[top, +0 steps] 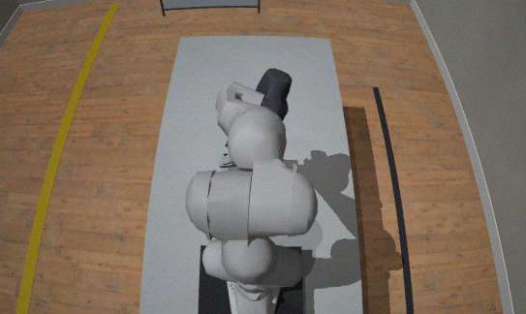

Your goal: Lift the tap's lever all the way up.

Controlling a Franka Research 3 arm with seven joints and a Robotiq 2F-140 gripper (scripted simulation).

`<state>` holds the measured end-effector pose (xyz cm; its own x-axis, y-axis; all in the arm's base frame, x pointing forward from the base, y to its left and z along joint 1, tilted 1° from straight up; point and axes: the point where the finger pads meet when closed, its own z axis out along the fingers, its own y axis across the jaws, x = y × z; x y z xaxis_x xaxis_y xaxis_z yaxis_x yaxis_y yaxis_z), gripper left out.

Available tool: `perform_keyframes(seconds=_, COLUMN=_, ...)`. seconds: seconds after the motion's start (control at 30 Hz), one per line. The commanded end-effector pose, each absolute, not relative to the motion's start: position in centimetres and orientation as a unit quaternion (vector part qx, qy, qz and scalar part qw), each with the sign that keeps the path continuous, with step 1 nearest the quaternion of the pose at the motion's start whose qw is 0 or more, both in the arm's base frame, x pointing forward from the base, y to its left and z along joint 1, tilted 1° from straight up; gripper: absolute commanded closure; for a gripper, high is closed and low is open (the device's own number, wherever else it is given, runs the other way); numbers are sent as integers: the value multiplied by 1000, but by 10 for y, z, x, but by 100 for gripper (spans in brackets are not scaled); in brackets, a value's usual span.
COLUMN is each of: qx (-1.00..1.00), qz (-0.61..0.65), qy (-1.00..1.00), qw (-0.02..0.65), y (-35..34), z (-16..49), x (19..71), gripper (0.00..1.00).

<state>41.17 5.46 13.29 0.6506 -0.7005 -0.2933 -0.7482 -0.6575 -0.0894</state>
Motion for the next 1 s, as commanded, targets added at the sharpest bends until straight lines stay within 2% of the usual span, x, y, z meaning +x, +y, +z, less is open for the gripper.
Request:
perform_keyframes(seconds=0.0, qx=-872, qz=100, qy=473, qw=75, y=58, z=135, x=420, gripper=0)
perform_keyframes(seconds=0.97, qx=-824, qz=16, qy=566, qw=15, y=103, z=154, x=443, gripper=0)
